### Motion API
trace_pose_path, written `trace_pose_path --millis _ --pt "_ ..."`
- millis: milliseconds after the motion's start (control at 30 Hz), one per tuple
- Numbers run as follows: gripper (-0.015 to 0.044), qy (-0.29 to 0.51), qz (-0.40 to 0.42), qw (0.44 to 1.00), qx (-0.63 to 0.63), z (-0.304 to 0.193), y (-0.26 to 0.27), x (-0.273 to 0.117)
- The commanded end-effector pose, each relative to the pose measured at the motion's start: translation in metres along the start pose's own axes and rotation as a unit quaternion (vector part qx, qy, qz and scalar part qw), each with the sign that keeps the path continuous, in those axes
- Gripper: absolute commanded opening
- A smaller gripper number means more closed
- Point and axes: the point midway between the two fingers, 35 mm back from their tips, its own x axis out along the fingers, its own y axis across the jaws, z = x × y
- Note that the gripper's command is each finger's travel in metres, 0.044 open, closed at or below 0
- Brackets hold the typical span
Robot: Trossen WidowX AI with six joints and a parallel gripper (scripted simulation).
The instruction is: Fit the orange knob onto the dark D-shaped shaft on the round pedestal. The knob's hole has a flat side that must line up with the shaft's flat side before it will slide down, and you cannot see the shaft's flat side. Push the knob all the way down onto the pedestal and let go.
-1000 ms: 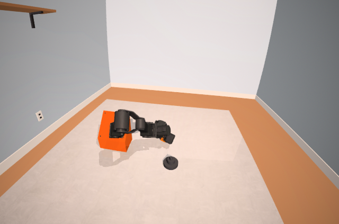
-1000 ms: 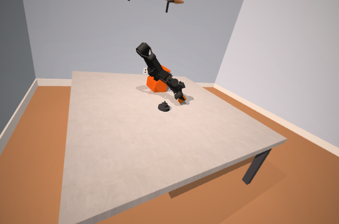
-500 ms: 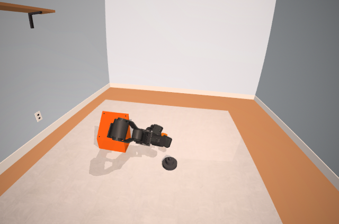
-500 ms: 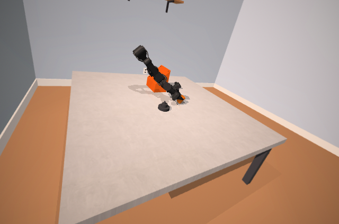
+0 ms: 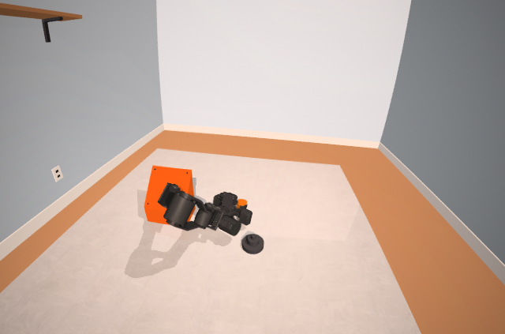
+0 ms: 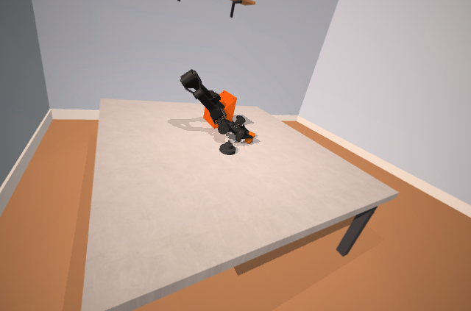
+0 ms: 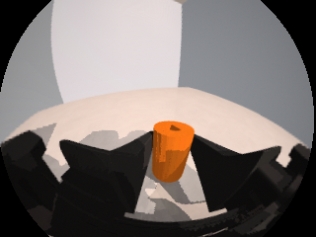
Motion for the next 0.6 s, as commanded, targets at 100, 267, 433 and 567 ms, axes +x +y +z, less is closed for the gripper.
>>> trace_pose_path --millis 100,267,433,567 --pt "0.0181 0.005 -0.001 1.0 -0.003 -0.0003 -0.0007 -0.0025" --pt "0.026 -0.001 0.0 1.0 0.0 0.0001 -0.0003 -0.001" --pt "0.026 -0.001 0.0 1.0 0.0 0.0001 -0.0003 -0.001" --pt "0.026 -0.001 0.0 1.0 0.0 0.0001 -0.0003 -0.001"
